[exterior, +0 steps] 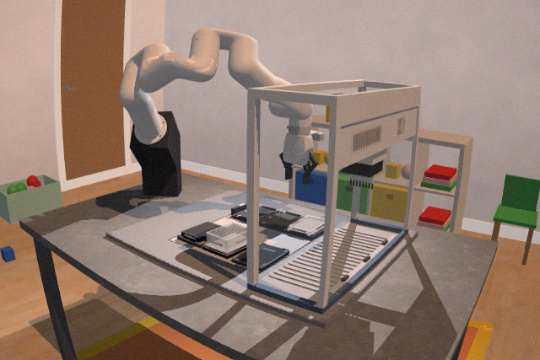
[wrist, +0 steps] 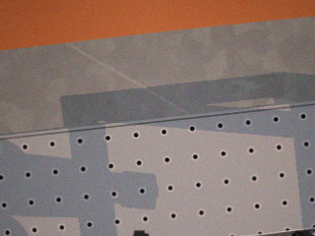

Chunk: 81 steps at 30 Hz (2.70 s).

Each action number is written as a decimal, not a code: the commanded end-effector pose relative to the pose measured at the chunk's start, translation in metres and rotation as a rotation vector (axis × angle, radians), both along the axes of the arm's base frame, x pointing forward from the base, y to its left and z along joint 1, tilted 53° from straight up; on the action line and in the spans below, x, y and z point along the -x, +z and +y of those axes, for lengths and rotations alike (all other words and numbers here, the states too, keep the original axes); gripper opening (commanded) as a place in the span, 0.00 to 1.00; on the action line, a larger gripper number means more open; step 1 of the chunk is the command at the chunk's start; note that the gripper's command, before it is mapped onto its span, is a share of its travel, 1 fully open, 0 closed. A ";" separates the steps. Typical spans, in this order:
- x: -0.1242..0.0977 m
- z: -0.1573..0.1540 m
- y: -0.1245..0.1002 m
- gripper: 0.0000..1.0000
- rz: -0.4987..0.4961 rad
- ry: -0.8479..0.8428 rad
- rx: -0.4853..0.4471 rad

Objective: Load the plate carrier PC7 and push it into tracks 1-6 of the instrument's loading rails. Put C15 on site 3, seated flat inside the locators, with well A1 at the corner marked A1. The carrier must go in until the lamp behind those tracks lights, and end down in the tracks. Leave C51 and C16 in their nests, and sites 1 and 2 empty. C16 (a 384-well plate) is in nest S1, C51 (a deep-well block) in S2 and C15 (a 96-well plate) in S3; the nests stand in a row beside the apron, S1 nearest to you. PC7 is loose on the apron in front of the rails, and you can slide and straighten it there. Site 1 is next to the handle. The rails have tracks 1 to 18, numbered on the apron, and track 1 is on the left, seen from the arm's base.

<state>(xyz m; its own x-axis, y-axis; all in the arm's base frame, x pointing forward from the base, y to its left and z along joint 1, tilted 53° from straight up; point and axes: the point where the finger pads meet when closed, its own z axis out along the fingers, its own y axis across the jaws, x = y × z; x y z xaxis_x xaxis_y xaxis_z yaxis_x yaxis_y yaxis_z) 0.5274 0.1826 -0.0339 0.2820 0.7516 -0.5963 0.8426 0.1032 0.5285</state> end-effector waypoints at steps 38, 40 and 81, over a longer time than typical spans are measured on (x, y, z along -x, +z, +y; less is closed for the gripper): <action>0.153 -0.105 -0.005 0.82 -0.816 -0.744 -0.585; 0.161 -0.111 -0.005 0.82 -0.859 -0.785 -0.616; 0.160 -0.139 -0.024 0.82 -0.947 -0.868 -0.680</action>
